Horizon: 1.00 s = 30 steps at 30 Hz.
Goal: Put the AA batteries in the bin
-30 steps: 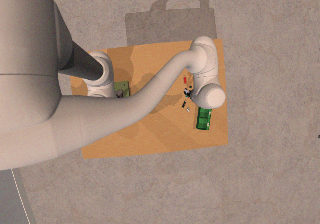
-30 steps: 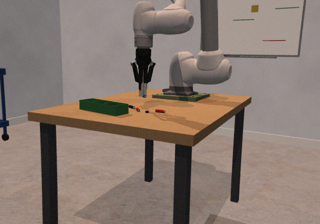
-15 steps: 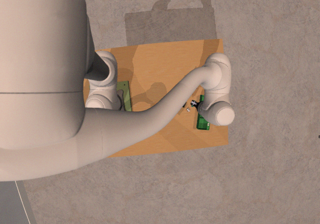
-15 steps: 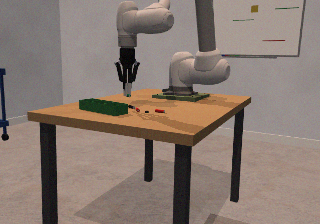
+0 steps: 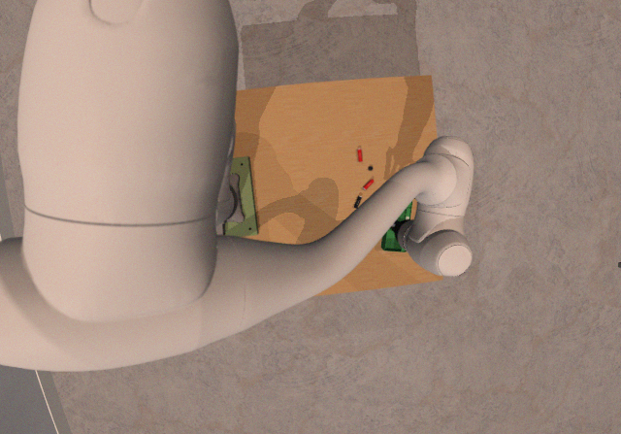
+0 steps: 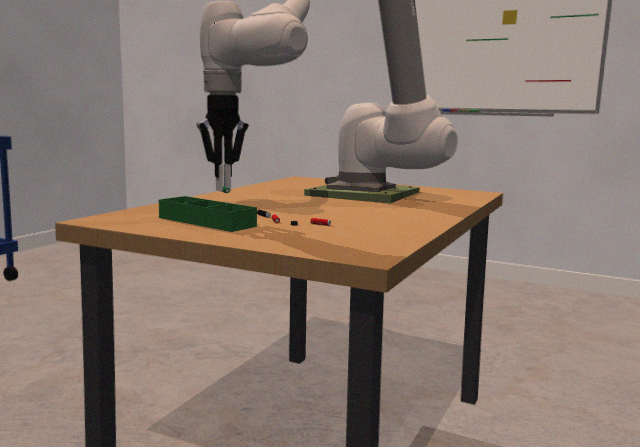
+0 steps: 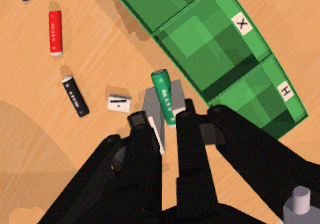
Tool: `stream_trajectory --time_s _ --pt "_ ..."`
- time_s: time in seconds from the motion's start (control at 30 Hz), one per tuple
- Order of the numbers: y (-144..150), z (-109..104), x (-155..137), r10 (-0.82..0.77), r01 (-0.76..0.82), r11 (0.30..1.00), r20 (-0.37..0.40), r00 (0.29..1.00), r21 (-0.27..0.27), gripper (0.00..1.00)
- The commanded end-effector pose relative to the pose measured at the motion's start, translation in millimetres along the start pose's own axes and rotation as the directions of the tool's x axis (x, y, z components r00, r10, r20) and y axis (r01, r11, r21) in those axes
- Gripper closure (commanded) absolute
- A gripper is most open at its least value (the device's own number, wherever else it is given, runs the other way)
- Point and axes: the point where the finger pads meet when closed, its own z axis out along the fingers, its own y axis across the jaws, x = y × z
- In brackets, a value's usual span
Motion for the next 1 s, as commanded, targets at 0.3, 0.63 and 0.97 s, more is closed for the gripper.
stream_trajectory --time_s 0.3,0.63,0.97 --pt "62 1 -41 -0.376 0.376 0.927 0.003 0.927 0.003 0.95" --pt "82 0 -54 -0.376 0.376 0.927 0.003 0.927 0.003 0.95" --pt "81 0 -53 -0.376 0.376 0.927 0.003 0.927 0.003 0.95"
